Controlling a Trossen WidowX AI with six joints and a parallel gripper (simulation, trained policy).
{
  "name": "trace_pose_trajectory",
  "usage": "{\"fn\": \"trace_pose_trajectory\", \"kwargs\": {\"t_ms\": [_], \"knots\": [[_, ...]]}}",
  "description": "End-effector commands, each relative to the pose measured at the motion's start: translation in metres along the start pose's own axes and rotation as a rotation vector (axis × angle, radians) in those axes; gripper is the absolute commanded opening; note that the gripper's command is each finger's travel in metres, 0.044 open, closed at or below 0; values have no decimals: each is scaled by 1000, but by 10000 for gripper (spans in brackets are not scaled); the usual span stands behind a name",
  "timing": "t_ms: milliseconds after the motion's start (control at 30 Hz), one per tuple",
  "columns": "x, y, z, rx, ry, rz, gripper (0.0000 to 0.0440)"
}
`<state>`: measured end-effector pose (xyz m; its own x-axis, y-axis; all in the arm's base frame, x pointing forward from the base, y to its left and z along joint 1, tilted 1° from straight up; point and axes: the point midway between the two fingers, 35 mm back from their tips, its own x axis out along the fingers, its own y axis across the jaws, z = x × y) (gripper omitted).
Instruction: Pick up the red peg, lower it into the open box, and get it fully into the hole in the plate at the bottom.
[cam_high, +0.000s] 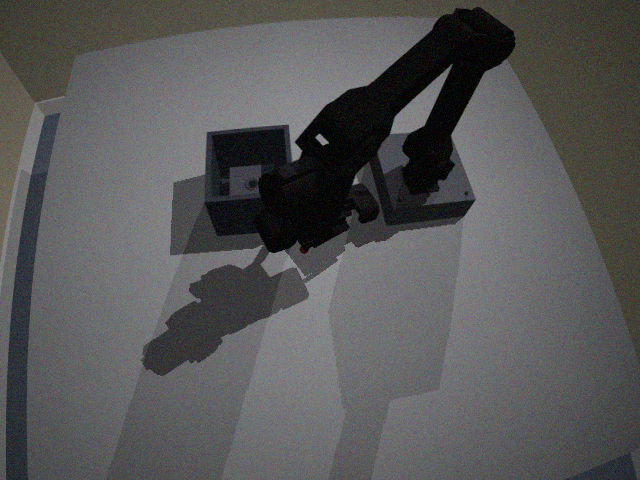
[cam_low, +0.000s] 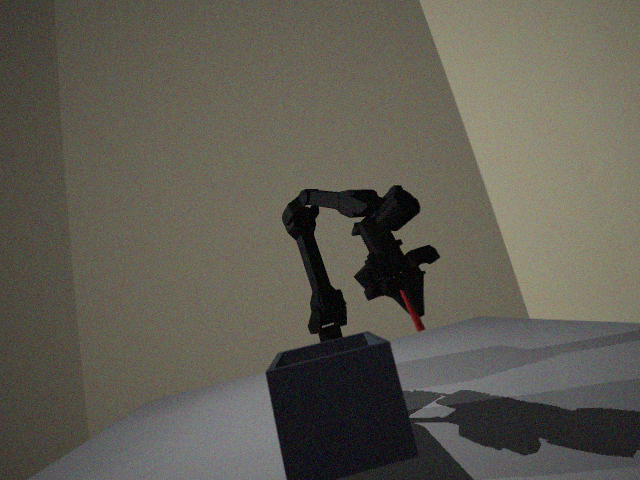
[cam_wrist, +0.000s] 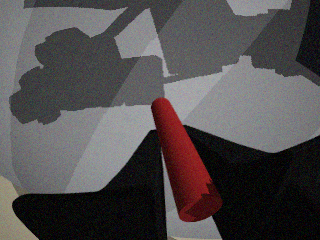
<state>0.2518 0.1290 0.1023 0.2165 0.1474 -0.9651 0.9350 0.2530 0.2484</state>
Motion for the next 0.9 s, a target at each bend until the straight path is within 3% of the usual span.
{"fn": "trace_pose_trajectory", "kwargs": {"t_ms": [0,333,867], "knots": [[-15,9,9,-5,-16,29,0],[-42,22,46,6,-83,49,0],[-50,21,101,37,-154,-6,0]]}}
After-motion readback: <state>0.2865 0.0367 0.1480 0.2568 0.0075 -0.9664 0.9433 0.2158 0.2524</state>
